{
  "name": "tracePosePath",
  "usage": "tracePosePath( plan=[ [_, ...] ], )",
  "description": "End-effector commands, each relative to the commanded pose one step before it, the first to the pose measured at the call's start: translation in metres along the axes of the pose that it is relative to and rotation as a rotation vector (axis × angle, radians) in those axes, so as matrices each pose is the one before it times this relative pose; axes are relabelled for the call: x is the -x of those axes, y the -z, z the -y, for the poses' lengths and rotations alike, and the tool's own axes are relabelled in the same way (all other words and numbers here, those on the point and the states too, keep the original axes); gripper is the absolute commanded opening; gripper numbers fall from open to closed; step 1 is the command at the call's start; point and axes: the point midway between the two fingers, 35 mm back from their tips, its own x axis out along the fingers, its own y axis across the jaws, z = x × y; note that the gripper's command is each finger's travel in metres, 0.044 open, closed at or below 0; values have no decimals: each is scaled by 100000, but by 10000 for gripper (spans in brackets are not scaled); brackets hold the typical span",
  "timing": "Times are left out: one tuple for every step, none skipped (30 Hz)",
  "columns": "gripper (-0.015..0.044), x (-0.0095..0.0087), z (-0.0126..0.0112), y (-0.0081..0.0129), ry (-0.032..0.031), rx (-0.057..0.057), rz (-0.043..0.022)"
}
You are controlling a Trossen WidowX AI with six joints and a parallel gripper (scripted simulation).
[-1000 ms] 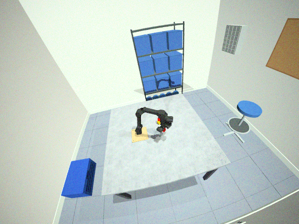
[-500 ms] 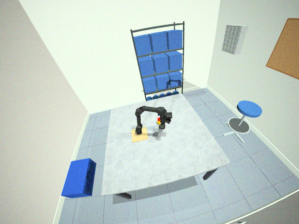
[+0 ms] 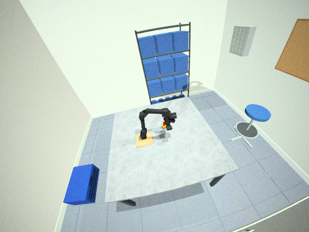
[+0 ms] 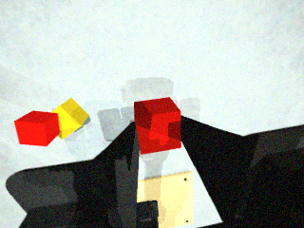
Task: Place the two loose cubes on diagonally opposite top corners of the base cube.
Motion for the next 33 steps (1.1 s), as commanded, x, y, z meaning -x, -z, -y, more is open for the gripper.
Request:
tracePosePath(
  plan=[
    [105,-160,-1054,227,-605,10326,-249],
    [105,-12,-294,-2,-43,3059,-11],
    [105,-12,-293,-8,-43,3059,-10],
    [105,-12,-292,-14,-43,3059,-8],
    [105,-12,-292,-20,-44,3059,-7],
    [105,-12,-291,-26,-44,3059,-6],
    [105,-12,-289,-32,-44,3059,-5],
    [105,-12,-288,-38,-44,3059,-3],
    [105,-12,-287,-44,-44,3059,-2],
    [105,-12,-285,-50,-44,3059,-1],
    [105,-12,-284,-55,-44,3059,1],
    [105,-12,-282,-61,-44,3059,2],
    [105,-12,-280,-67,-44,3059,3],
    [105,-12,-278,-73,-43,3059,2],
    [105,-17,-268,-79,-32,3059,-31],
    [105,-21,-260,-84,-25,3058,-54],
    [105,-21,-257,-90,-25,3058,-55],
    [105,-21,-255,-95,-26,3058,-54],
    [105,-21,-252,-100,-26,3058,-53],
    [105,-21,-250,-106,-27,3058,-52],
    [105,-20,-247,-111,-27,3058,-51],
    [105,-20,-244,-116,-27,3058,-50],
    [105,-20,-241,-121,-28,3058,-49],
    [105,-20,-238,-126,-28,3058,-48],
    [105,-20,-235,-130,-28,3058,-47],
    [105,-20,-232,-135,-29,3058,-46],
    [105,-20,-229,-140,-29,3059,-45],
    [105,-19,-225,-144,-29,3059,-44],
    [105,-19,-222,-149,-29,3059,-43],
    [105,-19,-218,-153,-29,3059,-43],
    [105,-19,-214,-158,-29,3059,-42],
    [105,-19,-211,-162,-29,3059,-41],
    [105,-19,-207,-166,-29,3059,-40]
  ],
)
